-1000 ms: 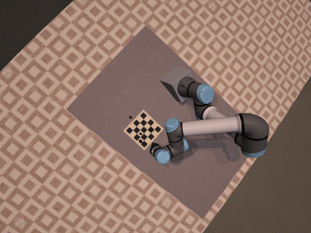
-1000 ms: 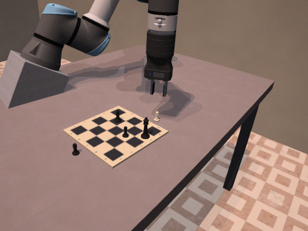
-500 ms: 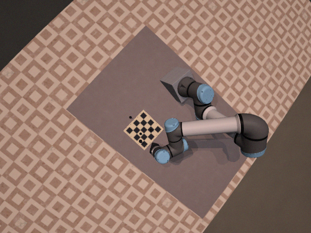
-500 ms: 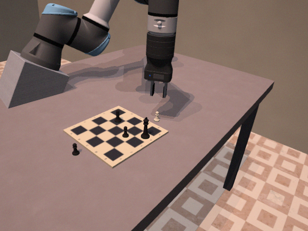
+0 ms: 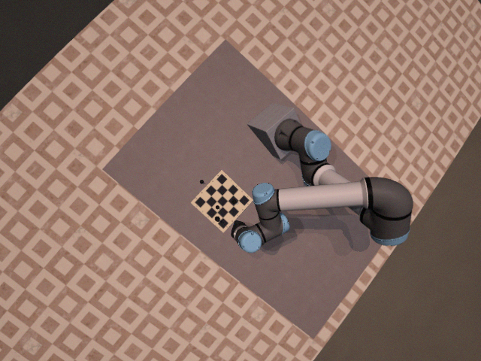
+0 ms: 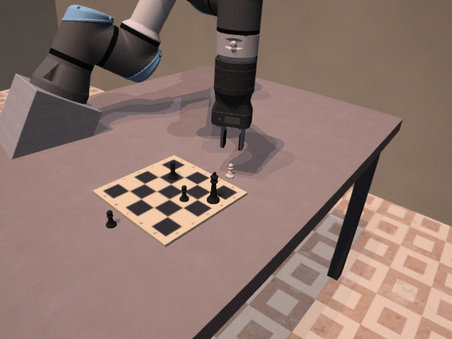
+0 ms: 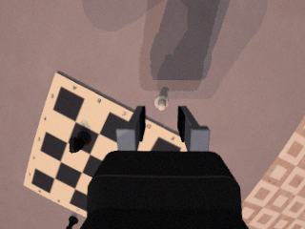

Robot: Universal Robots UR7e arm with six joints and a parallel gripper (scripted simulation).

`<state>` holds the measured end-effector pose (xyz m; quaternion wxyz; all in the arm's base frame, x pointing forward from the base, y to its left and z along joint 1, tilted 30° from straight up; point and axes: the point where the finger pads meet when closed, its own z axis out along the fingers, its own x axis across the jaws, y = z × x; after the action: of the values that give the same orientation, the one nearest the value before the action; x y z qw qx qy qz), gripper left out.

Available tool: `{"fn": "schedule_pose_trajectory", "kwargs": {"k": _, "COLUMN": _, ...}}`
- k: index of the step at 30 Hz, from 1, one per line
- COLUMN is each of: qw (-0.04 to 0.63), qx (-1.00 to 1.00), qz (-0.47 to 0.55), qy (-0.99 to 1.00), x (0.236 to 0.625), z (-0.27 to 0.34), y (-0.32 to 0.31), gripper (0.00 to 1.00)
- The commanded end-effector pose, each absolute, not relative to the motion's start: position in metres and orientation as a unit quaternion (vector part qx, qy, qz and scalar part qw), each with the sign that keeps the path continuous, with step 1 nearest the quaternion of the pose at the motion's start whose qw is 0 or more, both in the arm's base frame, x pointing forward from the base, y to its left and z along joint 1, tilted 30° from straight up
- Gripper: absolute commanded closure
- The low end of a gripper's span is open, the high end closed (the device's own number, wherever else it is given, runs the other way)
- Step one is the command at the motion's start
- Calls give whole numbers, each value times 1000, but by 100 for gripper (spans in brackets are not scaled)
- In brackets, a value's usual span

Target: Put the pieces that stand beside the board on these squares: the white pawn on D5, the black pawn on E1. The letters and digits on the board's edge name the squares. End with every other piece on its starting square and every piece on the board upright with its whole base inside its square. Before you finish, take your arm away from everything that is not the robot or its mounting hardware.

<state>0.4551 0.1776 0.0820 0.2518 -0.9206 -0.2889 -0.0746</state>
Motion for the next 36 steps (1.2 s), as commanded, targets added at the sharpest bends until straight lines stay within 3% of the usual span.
{"fn": "schedule_pose_trajectory", "kwargs": {"k": 1, "qw": 251, "qx": -921, "qz": -75, "qy": -289, "x": 456, "z": 74, "y": 182, "gripper": 32}}
{"fn": "schedule_pose_trajectory", "kwargs": {"k": 36, "qw": 251, "qx": -921, "qz": -75, "qy": -289, "x": 455, "z": 55, "y": 194, "gripper": 32}}
